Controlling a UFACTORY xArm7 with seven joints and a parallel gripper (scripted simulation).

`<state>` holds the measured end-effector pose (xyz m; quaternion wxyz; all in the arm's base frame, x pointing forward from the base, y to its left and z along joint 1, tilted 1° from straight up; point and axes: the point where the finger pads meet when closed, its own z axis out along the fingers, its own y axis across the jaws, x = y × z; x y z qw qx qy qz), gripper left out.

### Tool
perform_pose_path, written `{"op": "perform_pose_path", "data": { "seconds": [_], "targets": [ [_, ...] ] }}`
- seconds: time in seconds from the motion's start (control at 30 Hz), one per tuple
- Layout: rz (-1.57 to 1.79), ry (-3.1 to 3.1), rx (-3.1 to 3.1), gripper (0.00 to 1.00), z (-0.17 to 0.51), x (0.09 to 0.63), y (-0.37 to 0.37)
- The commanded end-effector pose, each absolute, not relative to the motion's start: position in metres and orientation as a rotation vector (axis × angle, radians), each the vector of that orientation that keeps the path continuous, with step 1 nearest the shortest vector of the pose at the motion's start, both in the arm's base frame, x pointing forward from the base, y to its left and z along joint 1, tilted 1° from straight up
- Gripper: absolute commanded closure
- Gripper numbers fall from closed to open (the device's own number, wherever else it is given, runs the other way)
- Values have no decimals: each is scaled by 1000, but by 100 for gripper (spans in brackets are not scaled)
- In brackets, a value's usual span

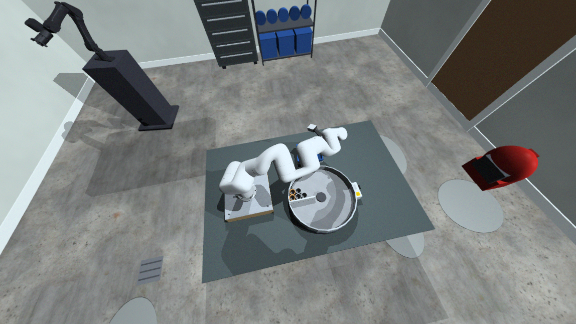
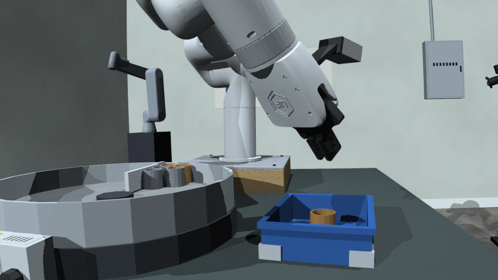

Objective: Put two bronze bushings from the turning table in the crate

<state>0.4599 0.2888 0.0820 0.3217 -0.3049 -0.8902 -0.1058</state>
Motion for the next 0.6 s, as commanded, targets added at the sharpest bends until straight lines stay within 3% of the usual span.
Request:
{"op": "perform_pose_path", "data": {
  "seconds": [0.0, 0.57],
  "targets": [
    [-257, -2353, -818, 90, 83, 462, 281],
    [-22, -2461, -988, 90, 78, 468, 200]
  ]
}}
